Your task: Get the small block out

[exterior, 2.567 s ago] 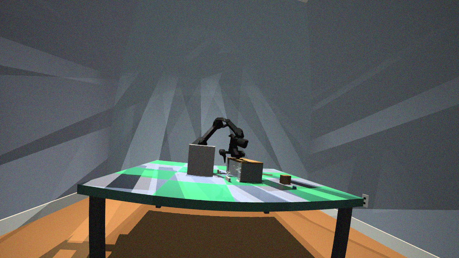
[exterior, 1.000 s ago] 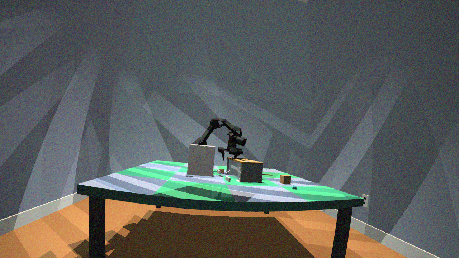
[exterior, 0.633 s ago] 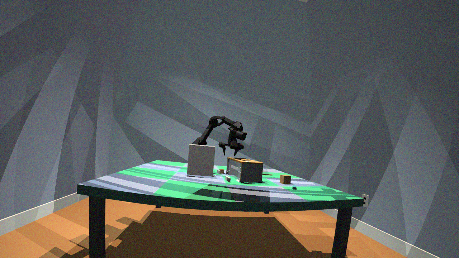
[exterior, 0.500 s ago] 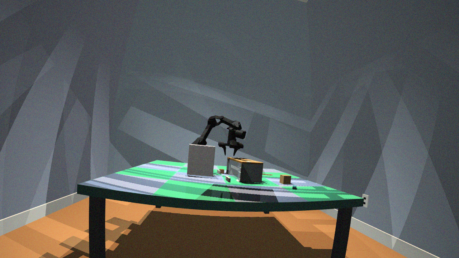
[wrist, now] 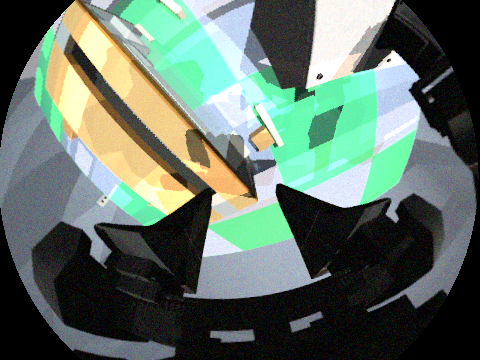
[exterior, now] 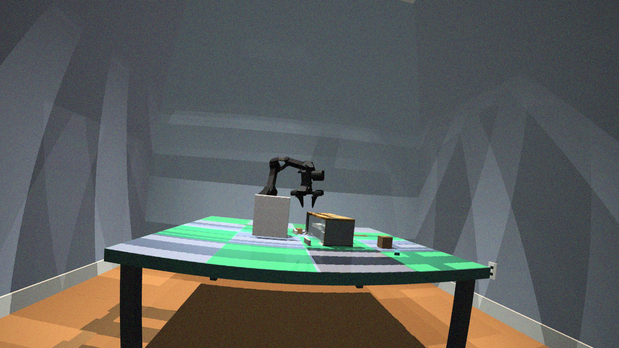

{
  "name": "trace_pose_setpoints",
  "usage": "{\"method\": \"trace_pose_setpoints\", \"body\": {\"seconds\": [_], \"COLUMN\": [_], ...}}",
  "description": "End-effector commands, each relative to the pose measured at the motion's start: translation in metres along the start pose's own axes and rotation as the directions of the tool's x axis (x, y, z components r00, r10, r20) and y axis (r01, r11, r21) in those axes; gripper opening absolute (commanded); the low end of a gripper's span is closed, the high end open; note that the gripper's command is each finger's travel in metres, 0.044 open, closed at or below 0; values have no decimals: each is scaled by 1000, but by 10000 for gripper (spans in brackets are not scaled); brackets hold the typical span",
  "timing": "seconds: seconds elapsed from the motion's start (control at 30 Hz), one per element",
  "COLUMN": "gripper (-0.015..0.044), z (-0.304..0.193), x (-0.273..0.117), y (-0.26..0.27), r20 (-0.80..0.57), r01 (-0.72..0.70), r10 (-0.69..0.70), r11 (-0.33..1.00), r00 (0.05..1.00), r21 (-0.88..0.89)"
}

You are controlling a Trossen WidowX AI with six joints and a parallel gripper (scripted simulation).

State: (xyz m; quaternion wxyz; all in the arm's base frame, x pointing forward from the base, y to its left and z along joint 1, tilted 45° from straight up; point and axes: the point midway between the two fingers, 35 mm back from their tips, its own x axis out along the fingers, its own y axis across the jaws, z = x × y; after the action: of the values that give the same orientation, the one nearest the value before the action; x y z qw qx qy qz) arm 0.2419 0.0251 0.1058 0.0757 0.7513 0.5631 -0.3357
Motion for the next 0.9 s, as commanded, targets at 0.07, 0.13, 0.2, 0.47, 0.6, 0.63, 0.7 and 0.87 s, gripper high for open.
{"method": "trace_pose_setpoints", "body": {"seconds": [0.07, 0.13, 0.2, 0.47, 0.6, 0.63, 0.7, 0.87], "gripper": [285, 285, 285, 285, 285, 285, 285, 285], "z": [-9, -10, -10, -11, -11, -11, -11, -11], "x": [-2, -2, -2, -2, -2, -2, -2, -2], "y": [-29, -32, -35, -39, -39, -39, -39, -39], "r20": [-14, -20, -28, -39, -39, -39, -39, -39], "r01": [-159, -160, -156, -132, -132, -132, -132, -132], "r10": [210, 232, 253, 280, 280, 280, 280, 280], "r11": [778, 728, 675, 565, 565, 565, 565, 565], "r00": [978, 973, 967, 959, 959, 959, 959, 959], "r21": [607, 666, 721, 815, 815, 815, 815, 815]}}
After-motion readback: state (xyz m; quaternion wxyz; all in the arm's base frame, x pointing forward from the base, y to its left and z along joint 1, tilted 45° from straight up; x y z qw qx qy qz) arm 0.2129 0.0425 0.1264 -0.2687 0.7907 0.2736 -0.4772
